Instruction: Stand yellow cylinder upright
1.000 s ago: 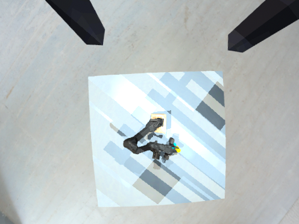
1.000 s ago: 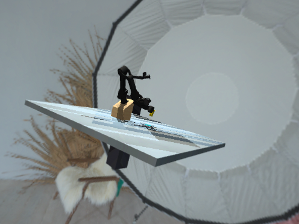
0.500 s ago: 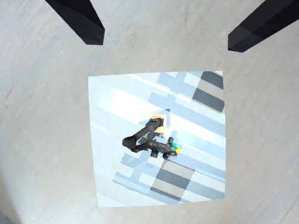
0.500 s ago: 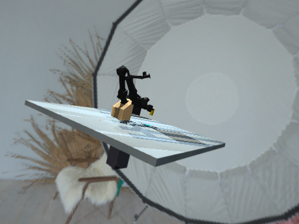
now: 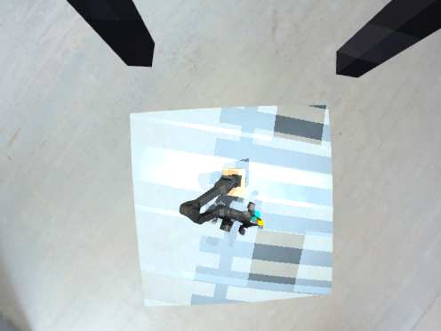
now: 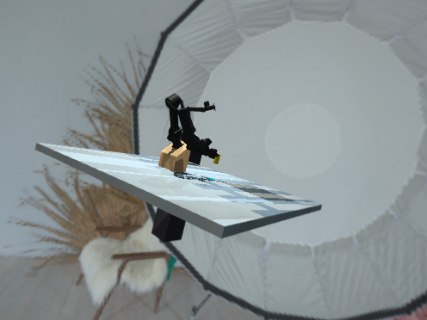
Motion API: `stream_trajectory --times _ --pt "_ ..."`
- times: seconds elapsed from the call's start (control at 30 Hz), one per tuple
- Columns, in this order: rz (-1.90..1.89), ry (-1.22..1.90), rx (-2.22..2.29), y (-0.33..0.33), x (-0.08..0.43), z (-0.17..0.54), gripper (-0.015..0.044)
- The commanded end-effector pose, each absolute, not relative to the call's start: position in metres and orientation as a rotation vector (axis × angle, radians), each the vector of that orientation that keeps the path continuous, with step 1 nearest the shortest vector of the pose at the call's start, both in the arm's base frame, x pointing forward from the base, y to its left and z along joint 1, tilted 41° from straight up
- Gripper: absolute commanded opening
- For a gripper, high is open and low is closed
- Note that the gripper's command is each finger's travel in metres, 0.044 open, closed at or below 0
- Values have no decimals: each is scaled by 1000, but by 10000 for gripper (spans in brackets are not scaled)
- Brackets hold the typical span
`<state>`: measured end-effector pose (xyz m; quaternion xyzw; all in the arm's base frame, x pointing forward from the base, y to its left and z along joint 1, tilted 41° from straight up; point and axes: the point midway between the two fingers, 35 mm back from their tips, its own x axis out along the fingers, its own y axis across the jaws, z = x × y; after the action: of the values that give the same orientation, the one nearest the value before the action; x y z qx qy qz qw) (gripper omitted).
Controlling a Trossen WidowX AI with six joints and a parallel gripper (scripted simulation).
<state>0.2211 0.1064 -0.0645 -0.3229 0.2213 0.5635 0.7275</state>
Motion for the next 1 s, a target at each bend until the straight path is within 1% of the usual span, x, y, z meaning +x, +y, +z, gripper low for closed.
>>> stream_trajectory --times 0.0,0.3,0.97 --pt "1247 483 -711 107 218 -64 105" --pt "1247 484 -712 105 219 -66 105" --pt "1250 495 -718 64 226 -111 105"
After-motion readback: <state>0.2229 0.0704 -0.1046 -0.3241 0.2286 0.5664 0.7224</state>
